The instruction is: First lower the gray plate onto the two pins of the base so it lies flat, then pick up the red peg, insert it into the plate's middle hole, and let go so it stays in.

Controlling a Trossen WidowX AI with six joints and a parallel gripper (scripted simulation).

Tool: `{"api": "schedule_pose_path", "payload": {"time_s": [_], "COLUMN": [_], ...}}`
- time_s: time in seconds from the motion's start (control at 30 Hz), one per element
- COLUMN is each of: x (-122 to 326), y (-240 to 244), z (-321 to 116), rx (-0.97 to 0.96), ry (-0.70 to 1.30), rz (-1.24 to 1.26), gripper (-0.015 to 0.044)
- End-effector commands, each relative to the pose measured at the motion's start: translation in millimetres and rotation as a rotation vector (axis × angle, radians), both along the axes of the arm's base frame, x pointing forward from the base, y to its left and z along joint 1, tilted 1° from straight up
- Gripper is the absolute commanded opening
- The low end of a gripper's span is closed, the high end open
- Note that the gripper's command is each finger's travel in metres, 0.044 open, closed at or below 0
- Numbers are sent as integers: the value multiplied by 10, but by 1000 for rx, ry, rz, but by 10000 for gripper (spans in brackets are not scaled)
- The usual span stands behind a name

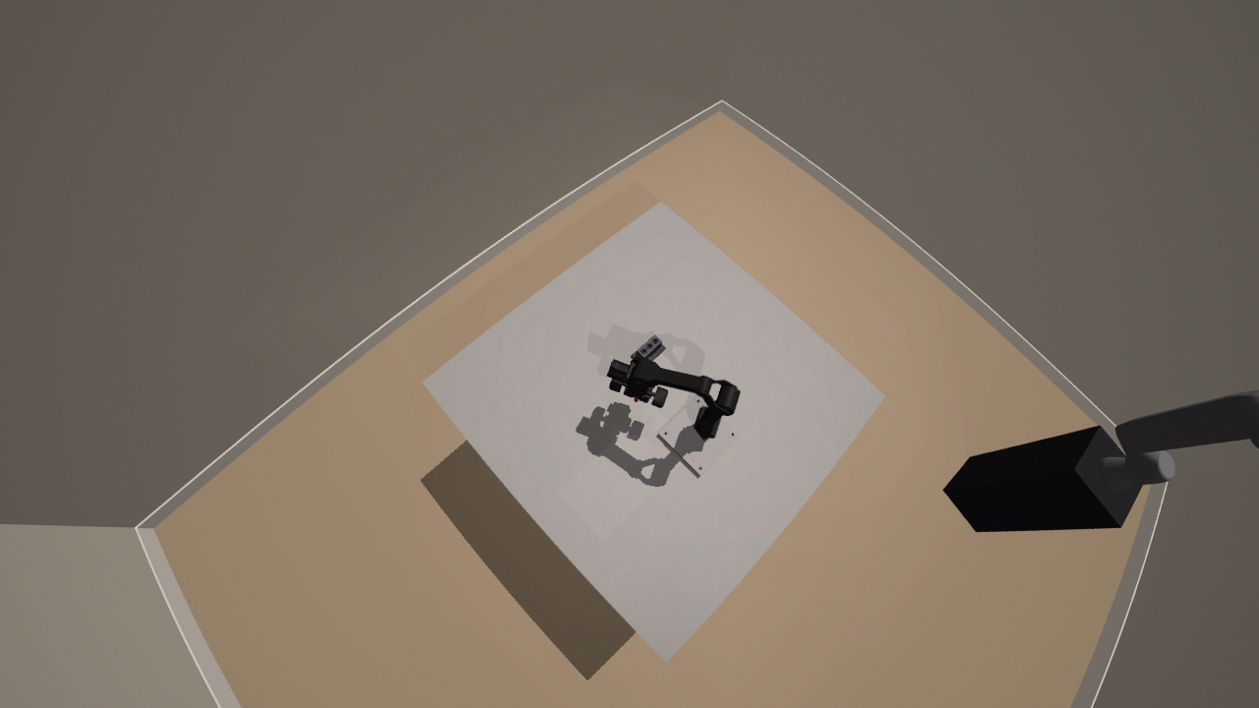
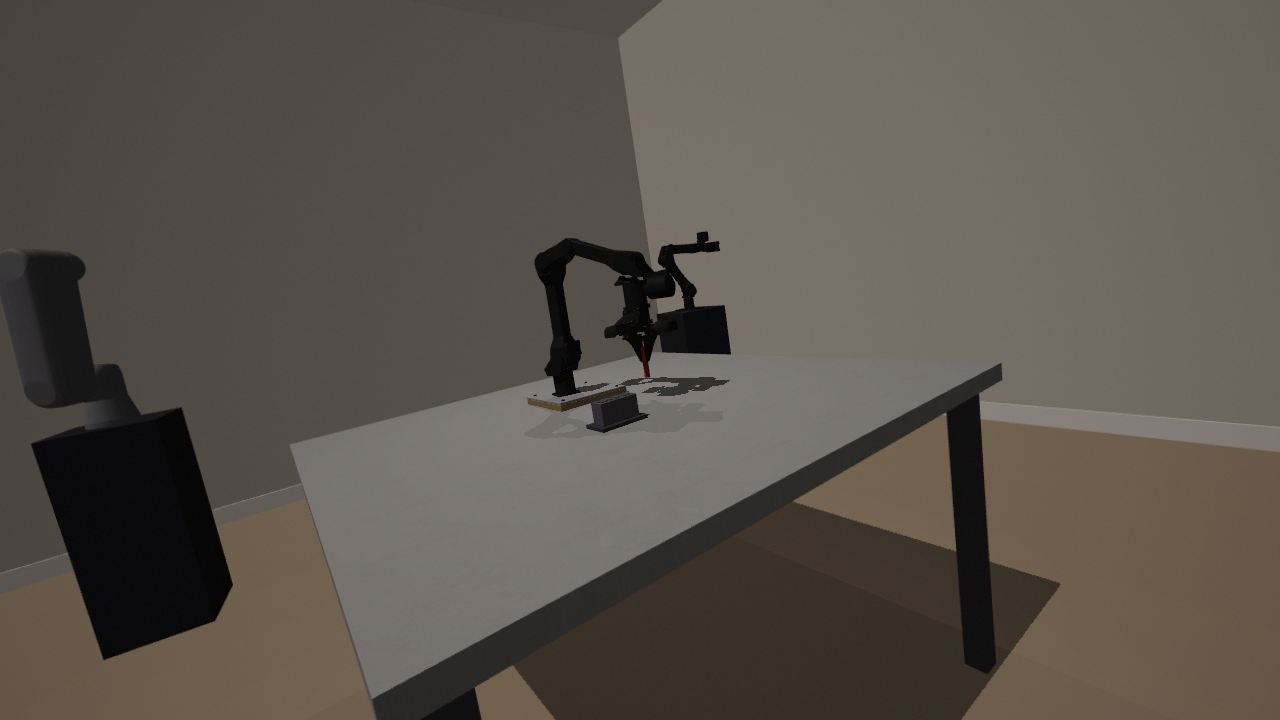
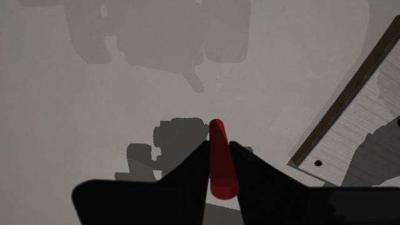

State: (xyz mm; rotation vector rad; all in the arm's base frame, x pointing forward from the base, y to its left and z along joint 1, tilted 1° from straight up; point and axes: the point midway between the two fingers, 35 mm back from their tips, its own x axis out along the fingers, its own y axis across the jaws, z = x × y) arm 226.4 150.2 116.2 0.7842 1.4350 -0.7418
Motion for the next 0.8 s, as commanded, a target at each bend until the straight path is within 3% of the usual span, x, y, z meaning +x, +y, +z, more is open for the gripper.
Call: {"api": "schedule_pose_path", "payload": {"time_s": [0.0, 0.77], "x": [4, 400], "y": [7, -262], "z": [111, 197], "rx": [4, -2], "ry": [1, -6], "rz": [3, -3], "gripper": [0, 0]}}
